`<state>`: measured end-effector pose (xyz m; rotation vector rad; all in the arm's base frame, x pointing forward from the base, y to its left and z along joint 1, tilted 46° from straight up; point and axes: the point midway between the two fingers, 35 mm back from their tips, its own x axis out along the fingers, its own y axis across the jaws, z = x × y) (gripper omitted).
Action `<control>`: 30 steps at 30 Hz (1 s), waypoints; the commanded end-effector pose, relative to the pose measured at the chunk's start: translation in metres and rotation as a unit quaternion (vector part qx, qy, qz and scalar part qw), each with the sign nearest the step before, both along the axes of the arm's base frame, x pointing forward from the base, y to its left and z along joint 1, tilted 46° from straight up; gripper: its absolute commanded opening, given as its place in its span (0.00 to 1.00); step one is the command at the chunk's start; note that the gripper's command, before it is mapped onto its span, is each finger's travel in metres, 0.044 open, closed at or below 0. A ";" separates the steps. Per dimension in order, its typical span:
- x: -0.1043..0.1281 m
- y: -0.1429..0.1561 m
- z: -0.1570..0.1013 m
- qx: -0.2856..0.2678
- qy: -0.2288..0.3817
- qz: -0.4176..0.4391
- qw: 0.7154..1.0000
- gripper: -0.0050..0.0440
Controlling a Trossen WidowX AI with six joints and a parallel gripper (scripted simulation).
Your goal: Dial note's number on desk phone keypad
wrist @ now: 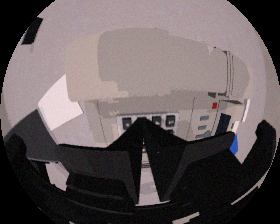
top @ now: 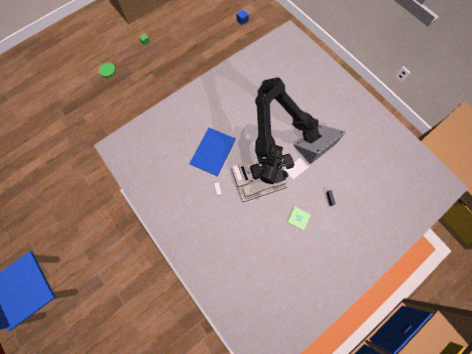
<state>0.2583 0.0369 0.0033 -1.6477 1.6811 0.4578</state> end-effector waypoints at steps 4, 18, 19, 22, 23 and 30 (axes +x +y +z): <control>0.000 -0.001 0.000 -0.002 0.001 0.001 1.000 0.00; -0.003 0.018 0.021 -0.002 0.001 0.001 1.000 0.00; -0.004 0.014 0.025 -0.002 0.001 0.001 1.000 0.00; -0.010 -0.003 0.042 -0.002 0.001 0.001 1.000 0.00; -0.011 -0.004 0.043 -0.002 0.001 0.001 1.000 0.00; -0.010 -0.011 0.036 -0.002 0.001 0.001 1.000 0.00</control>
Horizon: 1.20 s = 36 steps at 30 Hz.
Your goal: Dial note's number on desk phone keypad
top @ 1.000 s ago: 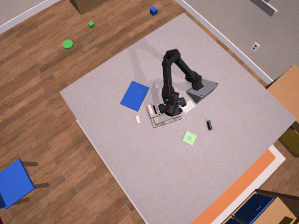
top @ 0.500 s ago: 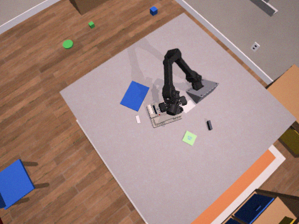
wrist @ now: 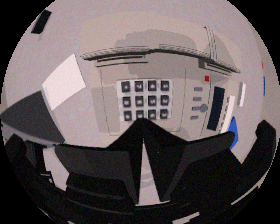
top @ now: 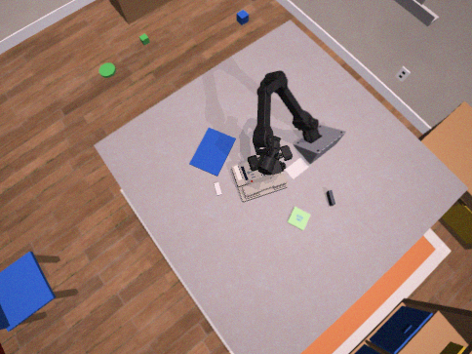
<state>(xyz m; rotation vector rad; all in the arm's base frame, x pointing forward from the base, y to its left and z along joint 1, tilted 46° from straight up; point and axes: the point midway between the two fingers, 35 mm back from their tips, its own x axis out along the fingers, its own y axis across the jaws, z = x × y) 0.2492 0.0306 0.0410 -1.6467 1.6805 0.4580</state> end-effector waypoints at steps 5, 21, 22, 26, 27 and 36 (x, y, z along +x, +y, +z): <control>-0.001 -0.006 -0.004 -0.002 0.001 0.001 1.000 0.00; 0.001 -0.018 -0.014 -0.002 0.001 0.001 1.000 0.00; 0.001 -0.018 -0.014 -0.002 0.001 0.001 1.000 0.00; 0.001 -0.018 -0.014 -0.002 0.001 0.001 1.000 0.00; 0.001 -0.018 -0.014 -0.002 0.001 0.001 1.000 0.00; 0.001 -0.018 -0.014 -0.002 0.001 0.001 1.000 0.00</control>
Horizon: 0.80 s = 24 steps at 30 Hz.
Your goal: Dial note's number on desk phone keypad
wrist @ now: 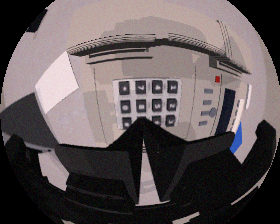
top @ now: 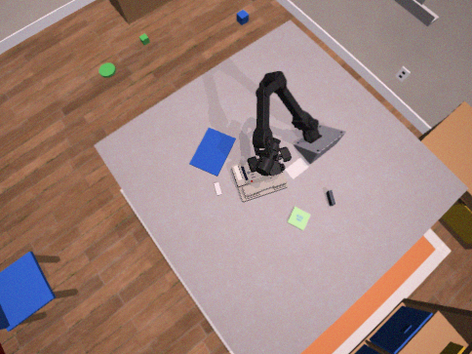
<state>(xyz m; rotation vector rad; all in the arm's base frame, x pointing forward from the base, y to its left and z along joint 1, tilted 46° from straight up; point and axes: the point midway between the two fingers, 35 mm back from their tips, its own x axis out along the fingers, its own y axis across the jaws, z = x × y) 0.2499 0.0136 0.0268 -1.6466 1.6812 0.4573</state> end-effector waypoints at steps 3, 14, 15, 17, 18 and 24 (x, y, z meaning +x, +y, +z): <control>0.000 -0.001 0.000 -0.002 0.001 0.001 1.000 0.00; 0.000 -0.001 -0.001 -0.002 0.001 0.001 1.000 0.00; 0.000 -0.001 -0.001 -0.002 0.001 0.001 1.000 0.00; 0.000 -0.001 -0.001 -0.002 0.001 0.001 1.000 0.00; 0.000 -0.001 -0.001 -0.002 0.001 0.001 1.000 0.00; 0.000 0.004 0.004 -0.002 0.001 0.001 1.000 0.00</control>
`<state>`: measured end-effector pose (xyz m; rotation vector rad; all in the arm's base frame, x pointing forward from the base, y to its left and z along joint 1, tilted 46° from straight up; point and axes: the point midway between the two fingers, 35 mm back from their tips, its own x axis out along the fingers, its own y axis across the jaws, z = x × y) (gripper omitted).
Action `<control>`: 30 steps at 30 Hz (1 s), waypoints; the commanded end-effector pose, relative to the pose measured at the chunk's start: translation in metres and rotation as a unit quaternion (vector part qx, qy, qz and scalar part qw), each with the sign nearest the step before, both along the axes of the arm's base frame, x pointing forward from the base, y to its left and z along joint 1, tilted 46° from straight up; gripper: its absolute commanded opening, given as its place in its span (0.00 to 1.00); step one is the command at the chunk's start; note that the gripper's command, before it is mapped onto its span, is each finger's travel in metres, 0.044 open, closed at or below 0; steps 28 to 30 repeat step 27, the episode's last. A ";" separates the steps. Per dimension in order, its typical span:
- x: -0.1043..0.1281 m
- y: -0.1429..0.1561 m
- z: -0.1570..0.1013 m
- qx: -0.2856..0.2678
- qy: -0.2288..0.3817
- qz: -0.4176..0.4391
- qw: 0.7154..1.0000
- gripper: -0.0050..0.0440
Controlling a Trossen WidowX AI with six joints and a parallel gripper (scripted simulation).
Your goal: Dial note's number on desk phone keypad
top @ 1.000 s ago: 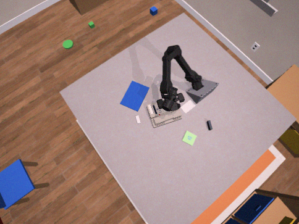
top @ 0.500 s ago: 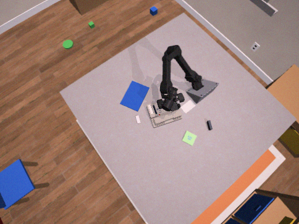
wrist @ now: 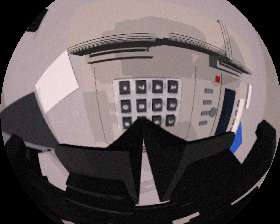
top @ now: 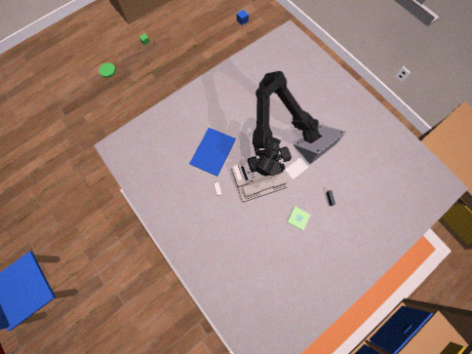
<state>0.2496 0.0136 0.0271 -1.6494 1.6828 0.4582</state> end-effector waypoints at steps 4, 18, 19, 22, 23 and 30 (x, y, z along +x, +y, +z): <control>-0.002 0.019 0.019 -0.001 0.000 0.001 1.000 0.00; 0.004 0.078 0.059 0.001 -0.001 0.002 1.000 0.00; 0.003 0.085 0.064 0.000 -0.001 0.001 1.000 0.00; 0.002 0.091 0.069 -0.001 0.000 0.001 1.000 0.00; 0.002 0.091 0.069 -0.001 0.000 0.001 1.000 0.00; 0.002 0.091 0.069 -0.001 0.000 0.001 1.000 0.00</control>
